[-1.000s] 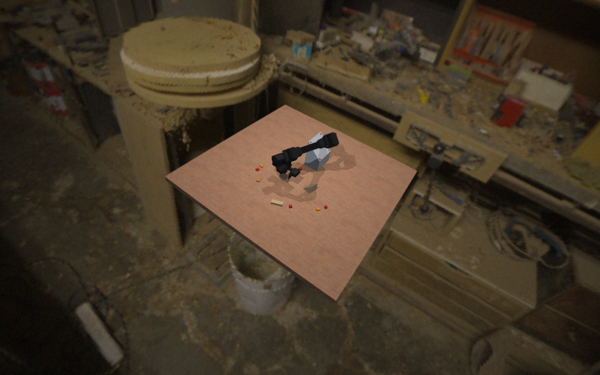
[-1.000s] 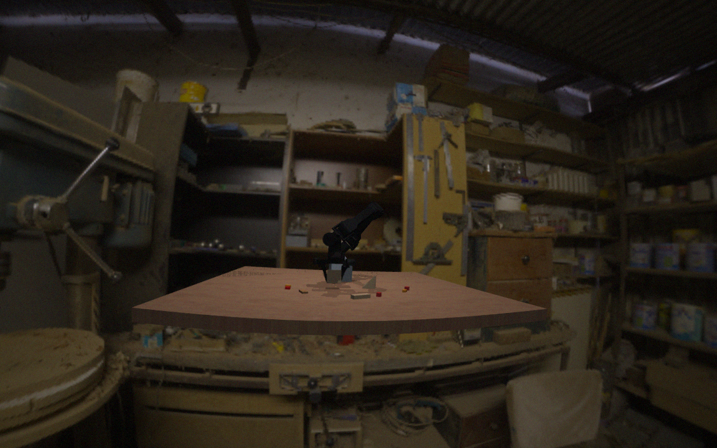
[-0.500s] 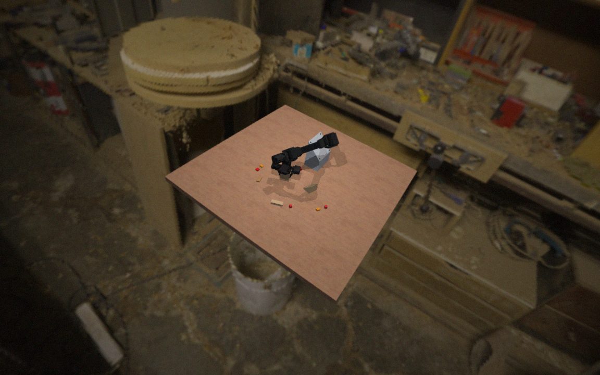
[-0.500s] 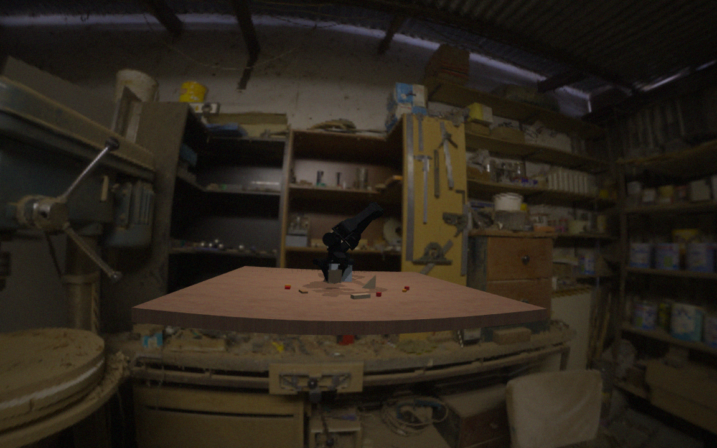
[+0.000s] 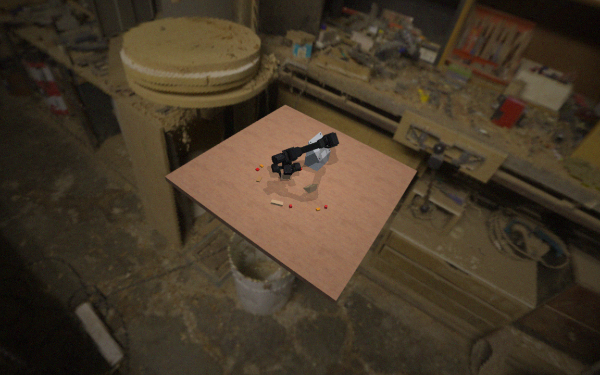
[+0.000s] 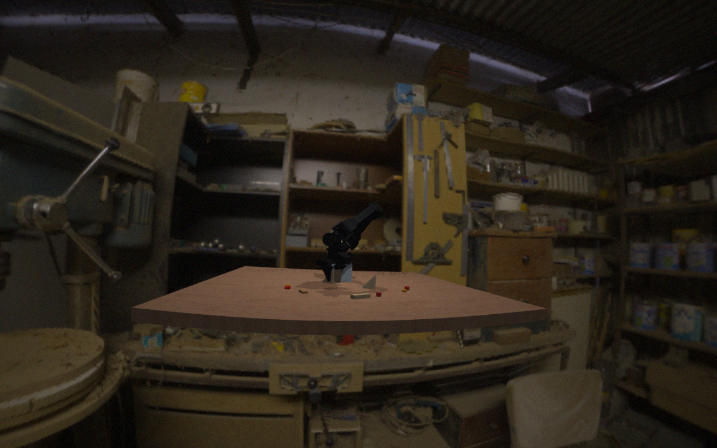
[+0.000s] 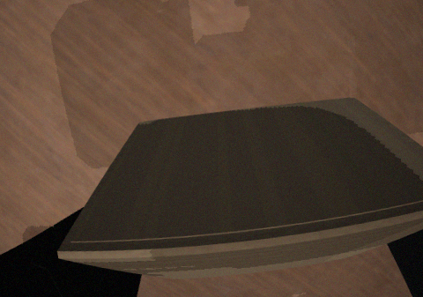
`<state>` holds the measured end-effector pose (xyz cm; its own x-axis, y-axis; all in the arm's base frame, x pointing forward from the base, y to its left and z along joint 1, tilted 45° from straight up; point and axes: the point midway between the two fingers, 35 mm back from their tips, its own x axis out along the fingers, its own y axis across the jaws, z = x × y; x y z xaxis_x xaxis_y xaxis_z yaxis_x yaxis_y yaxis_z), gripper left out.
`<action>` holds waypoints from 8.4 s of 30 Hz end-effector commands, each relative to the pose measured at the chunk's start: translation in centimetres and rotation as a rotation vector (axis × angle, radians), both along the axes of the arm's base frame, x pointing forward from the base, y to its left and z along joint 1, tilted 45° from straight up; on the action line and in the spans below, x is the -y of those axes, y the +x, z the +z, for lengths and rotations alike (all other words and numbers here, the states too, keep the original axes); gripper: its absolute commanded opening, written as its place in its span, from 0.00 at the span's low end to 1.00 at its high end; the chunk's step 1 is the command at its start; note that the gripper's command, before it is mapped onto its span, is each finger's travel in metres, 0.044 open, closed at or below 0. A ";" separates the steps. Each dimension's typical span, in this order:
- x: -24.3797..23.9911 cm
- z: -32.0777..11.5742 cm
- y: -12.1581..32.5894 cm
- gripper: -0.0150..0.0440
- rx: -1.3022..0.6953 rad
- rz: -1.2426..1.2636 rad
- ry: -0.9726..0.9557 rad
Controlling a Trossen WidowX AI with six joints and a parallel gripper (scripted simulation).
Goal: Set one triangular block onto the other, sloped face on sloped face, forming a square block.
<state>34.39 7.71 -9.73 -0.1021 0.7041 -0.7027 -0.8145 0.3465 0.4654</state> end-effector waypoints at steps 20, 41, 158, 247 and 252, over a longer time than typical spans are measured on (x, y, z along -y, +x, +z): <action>-0.1 0.0 0.0 0.25 0.395 0.400 0.061; -1.9 -1.9 -0.3 0.25 0.375 0.378 0.056; -3.5 1.0 0.4 1.00 0.242 0.579 -0.607; 4.4 -4.2 -0.2 0.25 0.463 0.211 0.545; 4.6 -4.2 -0.3 0.30 0.450 0.205 0.574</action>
<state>34.07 3.04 -14.25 -0.0594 0.9713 -0.2303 -0.9902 -0.0282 0.1365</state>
